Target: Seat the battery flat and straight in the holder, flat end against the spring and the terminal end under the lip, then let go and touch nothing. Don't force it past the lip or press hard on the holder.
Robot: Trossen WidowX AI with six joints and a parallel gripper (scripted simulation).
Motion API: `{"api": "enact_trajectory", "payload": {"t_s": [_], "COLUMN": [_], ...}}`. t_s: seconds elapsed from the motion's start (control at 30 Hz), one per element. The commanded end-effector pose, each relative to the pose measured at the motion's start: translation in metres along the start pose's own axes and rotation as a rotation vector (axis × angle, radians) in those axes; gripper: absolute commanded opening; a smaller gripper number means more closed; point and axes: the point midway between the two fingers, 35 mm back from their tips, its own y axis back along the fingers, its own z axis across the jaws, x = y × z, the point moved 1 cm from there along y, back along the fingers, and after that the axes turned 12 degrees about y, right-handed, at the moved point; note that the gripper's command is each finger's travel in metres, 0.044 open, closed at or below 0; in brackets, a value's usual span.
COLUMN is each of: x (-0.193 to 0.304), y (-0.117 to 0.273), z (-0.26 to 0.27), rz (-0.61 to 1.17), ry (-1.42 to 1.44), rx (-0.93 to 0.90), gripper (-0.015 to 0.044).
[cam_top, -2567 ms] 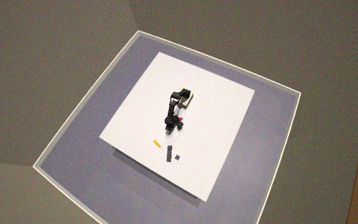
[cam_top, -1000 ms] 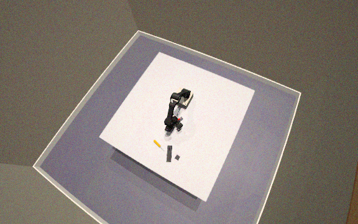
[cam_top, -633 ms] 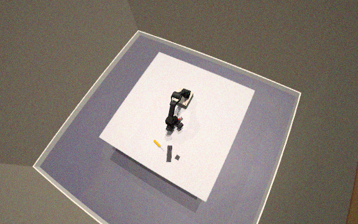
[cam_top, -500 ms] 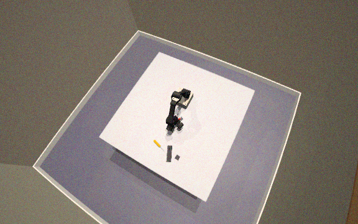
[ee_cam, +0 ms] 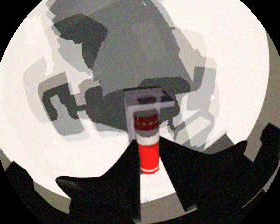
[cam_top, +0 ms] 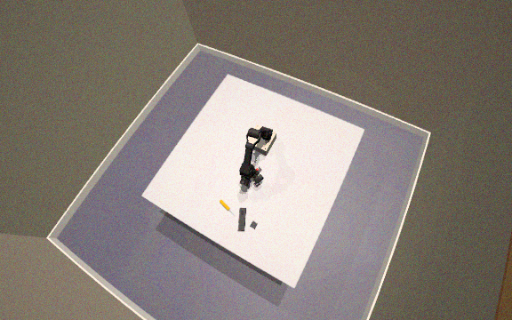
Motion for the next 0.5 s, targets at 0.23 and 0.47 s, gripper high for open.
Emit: {"api": "enact_trajectory", "payload": {"t_s": [0.23,0.47], "x": [-0.0021,-0.0005], "y": [-0.0027,-0.0042], "z": [0.0003,0.0009], "rz": [-0.076,-0.115], "ry": [-0.012,-0.018], "rx": [0.021,0.031], "gripper": [0.0061,0.0061]}}
